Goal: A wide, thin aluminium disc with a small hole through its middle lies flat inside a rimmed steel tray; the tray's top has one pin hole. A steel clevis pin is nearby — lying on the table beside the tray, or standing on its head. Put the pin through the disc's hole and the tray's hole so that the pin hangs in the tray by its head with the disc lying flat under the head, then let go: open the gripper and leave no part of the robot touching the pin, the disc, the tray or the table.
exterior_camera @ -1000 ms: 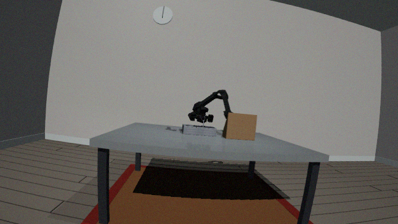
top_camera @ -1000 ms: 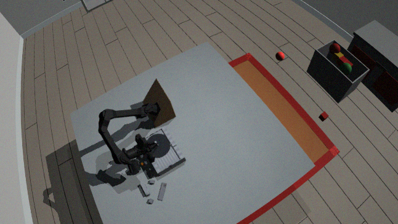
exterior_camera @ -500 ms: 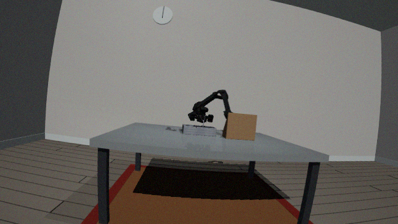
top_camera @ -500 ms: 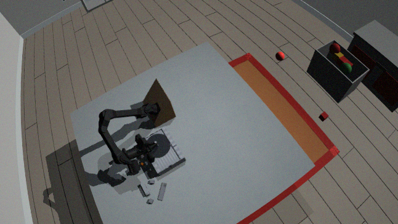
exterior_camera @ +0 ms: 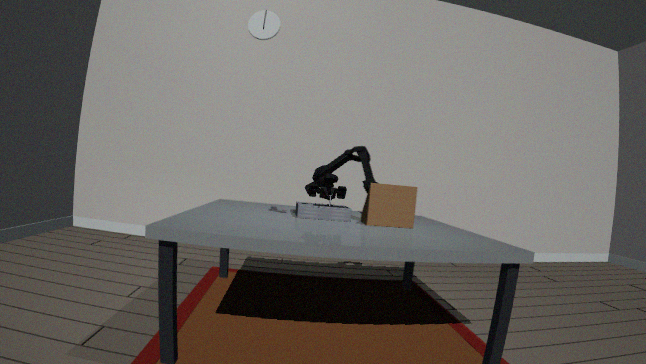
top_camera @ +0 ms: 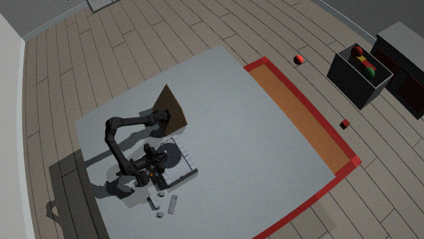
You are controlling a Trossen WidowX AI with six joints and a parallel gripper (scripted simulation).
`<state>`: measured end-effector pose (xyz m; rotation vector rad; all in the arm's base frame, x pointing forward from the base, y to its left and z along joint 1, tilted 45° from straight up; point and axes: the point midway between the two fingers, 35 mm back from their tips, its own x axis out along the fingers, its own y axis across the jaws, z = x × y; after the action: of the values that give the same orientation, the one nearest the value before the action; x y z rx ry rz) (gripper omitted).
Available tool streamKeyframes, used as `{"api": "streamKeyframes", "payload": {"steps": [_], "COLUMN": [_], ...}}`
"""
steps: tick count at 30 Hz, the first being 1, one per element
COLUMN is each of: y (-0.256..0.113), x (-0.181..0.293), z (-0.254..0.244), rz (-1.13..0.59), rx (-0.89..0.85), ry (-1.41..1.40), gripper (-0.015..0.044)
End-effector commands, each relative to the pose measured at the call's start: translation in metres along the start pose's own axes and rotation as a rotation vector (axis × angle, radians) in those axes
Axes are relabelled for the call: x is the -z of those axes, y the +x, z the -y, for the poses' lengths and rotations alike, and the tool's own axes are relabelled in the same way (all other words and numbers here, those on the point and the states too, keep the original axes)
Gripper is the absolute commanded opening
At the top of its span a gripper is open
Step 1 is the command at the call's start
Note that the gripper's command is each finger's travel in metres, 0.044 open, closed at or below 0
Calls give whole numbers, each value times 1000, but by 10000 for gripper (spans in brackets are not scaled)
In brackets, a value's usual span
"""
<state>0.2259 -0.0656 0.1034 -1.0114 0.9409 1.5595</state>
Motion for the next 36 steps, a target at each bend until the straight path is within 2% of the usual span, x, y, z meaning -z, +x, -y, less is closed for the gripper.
{"api": "streamKeyframes", "payload": {"steps": [1, 36], "y": [-1, 1], "x": [1, -1], "z": [0, 0], "rz": [20, -17], "rx": [-2, 10], "ry": [10, -17], "gripper": [0, 0]}}
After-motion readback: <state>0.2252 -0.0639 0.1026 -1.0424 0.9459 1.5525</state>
